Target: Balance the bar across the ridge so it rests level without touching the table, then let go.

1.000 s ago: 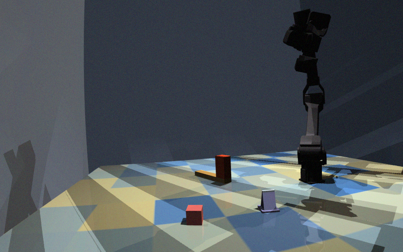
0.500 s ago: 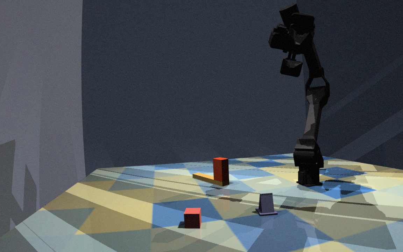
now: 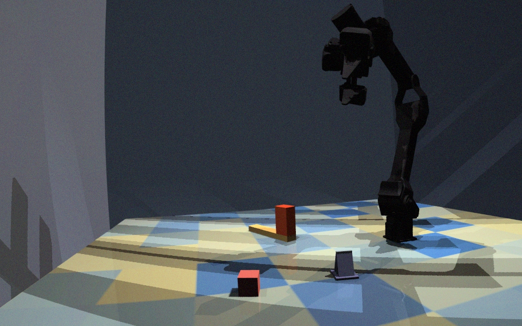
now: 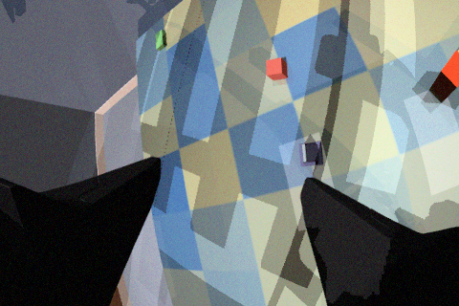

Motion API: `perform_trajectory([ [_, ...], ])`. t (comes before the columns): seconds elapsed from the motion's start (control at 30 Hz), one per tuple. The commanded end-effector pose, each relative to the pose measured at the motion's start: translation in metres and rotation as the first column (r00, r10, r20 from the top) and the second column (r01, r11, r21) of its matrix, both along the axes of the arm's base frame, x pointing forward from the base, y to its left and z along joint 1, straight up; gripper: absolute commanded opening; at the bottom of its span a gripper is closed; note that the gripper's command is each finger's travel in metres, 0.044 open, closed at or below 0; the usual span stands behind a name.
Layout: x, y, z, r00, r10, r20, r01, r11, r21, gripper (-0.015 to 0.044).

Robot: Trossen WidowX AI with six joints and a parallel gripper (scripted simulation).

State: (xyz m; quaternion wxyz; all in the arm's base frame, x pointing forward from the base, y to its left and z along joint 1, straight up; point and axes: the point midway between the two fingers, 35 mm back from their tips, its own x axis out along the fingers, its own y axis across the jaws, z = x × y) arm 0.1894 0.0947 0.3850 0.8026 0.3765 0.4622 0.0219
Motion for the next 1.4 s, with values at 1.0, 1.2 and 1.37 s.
perform_trajectory([
  [1.0, 0.11, -0.119, -0.088, 0.885, -0.367, -0.287, 0.298, 0.919, -0.257, 0.0315],
  [1.2, 0.12, -0.152, -0.107, 0.836, -0.428, -0.342, 0.337, 0.894, -0.296, 0.0315],
  [1.37, 0.124, -0.18, -0.124, 0.791, -0.474, -0.388, 0.364, 0.873, -0.325, 0.0315],
])
